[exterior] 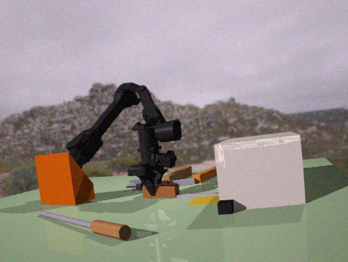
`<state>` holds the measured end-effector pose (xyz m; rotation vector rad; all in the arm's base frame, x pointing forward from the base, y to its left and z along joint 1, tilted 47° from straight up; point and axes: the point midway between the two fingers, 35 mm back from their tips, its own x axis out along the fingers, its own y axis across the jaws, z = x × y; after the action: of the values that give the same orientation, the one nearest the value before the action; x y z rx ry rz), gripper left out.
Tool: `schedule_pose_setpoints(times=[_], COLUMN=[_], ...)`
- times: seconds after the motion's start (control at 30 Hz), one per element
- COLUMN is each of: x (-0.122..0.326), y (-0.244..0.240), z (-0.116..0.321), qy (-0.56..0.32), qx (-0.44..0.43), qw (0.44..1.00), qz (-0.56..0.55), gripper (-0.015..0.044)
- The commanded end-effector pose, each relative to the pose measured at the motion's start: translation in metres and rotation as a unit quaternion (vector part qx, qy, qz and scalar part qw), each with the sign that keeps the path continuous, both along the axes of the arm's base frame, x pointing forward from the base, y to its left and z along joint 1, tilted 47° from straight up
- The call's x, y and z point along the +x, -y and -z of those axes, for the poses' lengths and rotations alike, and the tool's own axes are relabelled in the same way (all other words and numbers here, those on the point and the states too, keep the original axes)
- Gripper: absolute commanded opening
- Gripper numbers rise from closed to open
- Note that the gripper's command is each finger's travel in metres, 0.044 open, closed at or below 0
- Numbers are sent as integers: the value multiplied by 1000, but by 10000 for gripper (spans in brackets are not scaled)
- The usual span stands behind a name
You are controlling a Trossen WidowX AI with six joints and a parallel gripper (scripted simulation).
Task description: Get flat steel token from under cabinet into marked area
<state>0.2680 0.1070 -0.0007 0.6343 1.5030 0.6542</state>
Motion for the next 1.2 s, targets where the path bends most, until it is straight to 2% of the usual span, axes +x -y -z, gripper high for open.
schedule_pose_setpoints(times=[0.0, 1.17], x=[-8, -49], y=[0, -1], z=[1, -2], qy=[-2, -3], qx=[0, 0], qw=[1000, 1000], qz=[-1, -1], gripper=[0, 0])
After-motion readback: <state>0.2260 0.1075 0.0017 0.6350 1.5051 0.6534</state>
